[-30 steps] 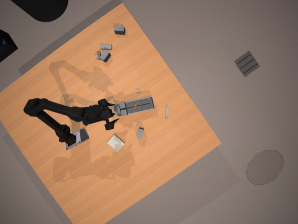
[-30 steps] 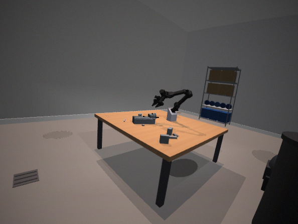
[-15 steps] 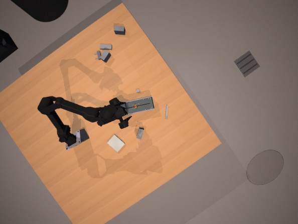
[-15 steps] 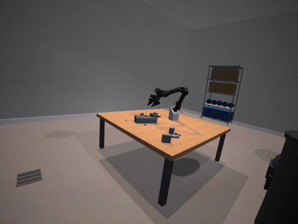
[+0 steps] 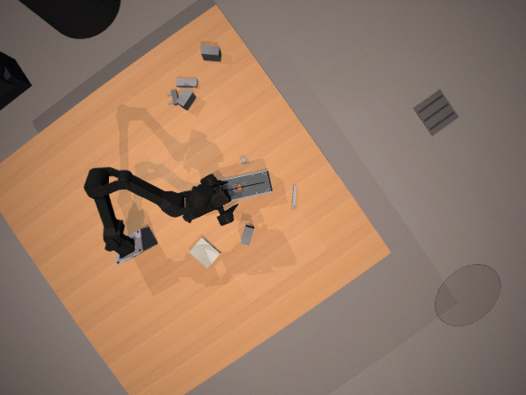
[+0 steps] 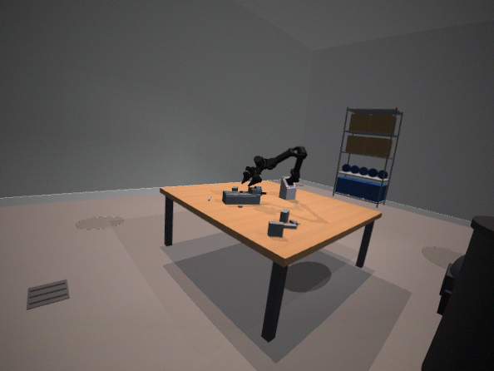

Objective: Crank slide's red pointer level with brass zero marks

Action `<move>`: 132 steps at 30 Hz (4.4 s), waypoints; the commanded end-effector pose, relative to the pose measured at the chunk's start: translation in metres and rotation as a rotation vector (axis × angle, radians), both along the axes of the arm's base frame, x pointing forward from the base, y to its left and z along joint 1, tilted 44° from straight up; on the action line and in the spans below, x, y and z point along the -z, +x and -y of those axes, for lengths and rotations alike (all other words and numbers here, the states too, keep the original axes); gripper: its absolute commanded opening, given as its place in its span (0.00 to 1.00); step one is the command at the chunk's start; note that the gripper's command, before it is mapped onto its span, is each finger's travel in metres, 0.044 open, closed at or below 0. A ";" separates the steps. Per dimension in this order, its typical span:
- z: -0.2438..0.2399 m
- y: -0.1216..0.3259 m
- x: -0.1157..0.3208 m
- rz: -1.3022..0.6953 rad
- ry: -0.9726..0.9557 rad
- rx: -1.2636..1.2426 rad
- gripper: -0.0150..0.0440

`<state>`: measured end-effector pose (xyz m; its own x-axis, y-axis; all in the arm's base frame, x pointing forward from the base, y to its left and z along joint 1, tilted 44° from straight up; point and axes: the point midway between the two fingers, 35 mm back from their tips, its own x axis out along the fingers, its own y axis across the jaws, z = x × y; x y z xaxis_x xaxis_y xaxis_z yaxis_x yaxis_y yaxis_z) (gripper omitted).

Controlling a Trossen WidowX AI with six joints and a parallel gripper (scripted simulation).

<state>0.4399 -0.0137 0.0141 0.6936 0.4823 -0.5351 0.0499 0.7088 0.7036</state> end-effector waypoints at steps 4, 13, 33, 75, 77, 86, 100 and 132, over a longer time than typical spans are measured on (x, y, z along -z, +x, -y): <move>0.000 0.002 0.000 0.013 -0.003 0.012 1.00; 0.000 0.002 0.000 0.013 -0.003 0.012 1.00; 0.040 -0.029 -0.062 -0.023 -0.009 0.047 1.00; -0.040 -0.132 -0.011 -0.143 -0.018 0.176 1.00; -0.046 -0.134 -0.006 -0.142 -0.015 0.177 1.00; -0.054 -0.134 0.002 -0.143 -0.015 0.177 1.00; -0.070 -0.132 0.019 -0.144 -0.015 0.176 1.00; -0.090 -0.136 0.039 -0.143 -0.011 0.177 0.47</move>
<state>0.3039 0.0768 -0.0251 0.6813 0.3561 -0.6395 0.2696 0.6902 0.6715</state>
